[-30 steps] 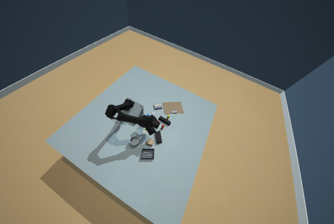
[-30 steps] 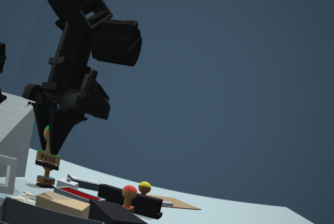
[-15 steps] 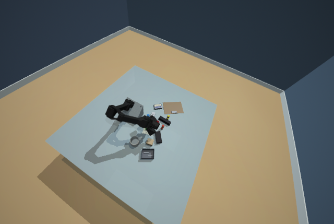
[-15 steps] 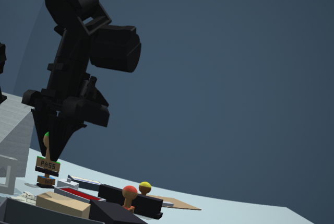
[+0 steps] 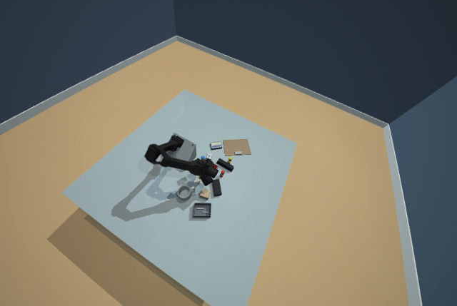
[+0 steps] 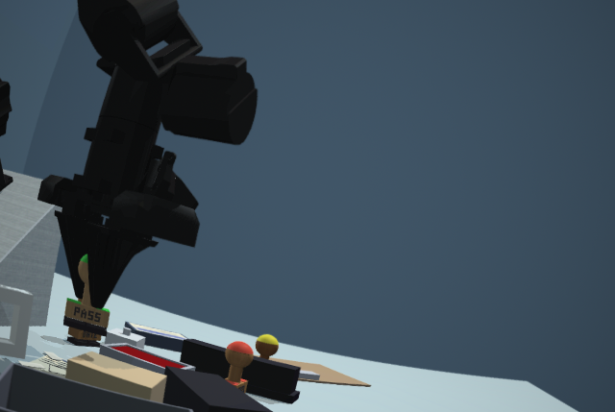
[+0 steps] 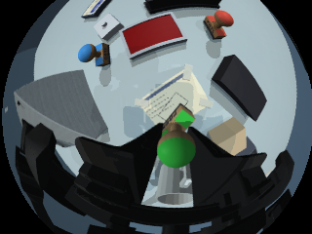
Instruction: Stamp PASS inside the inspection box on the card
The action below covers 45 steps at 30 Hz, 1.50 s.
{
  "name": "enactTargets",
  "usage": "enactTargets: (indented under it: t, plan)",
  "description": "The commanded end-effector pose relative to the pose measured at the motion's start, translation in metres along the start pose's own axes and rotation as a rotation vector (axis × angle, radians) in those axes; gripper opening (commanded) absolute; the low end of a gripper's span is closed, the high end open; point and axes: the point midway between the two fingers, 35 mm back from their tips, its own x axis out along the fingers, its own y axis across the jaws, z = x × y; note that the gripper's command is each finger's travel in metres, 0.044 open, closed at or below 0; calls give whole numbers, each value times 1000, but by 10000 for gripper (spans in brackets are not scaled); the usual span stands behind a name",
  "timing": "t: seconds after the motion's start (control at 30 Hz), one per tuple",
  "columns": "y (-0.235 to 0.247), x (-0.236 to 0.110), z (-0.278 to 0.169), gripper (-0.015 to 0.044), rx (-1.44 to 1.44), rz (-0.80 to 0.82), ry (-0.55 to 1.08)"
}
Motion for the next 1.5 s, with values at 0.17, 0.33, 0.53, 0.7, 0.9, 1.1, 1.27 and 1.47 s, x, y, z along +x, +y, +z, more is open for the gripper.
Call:
enactTargets:
  t: [0.17,0.33,0.53,0.7,0.9,1.1,1.27,1.47]
  plan:
    - [2,7,0,0,-7,5,0]
    - [1,10,0,0,-7,5,-1]
    - [1,14,0,0,-7,5,-1]
    - [1,18,0,0,-7,5,-1]
    - [1,22,-1,0,-7,5,-2]
    - [1,26,-1,0,-7,5,-2]
    - [1,29,-1,0,-7,5,-2]
    - [2,33,-2,0,-7,5,-2]
